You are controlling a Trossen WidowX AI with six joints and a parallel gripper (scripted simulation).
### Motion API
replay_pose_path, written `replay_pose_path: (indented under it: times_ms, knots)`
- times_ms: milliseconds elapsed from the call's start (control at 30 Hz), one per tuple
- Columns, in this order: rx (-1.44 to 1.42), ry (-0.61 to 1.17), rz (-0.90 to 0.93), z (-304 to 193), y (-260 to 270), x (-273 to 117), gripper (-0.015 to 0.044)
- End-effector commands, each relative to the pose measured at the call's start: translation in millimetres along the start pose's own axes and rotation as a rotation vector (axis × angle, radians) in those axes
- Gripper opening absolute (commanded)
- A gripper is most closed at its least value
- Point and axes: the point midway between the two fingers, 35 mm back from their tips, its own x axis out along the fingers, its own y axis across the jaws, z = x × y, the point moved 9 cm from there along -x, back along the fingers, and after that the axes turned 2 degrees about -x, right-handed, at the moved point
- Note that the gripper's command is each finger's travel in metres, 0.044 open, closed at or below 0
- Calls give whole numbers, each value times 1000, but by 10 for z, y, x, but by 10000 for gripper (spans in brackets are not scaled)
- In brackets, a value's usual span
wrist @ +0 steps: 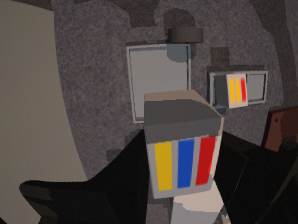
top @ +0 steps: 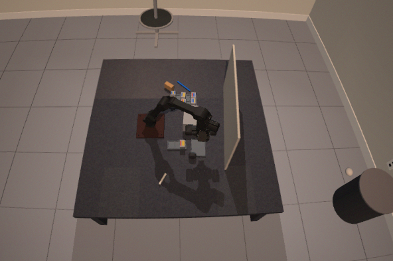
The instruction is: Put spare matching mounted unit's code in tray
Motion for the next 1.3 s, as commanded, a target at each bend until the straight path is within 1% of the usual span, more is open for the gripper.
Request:
replay_pose_path:
  times_ms: [0,1267]
  knots:
    - [6,6,-1,0,8,41,0]
    - [6,8,-5,20,47,303,0]
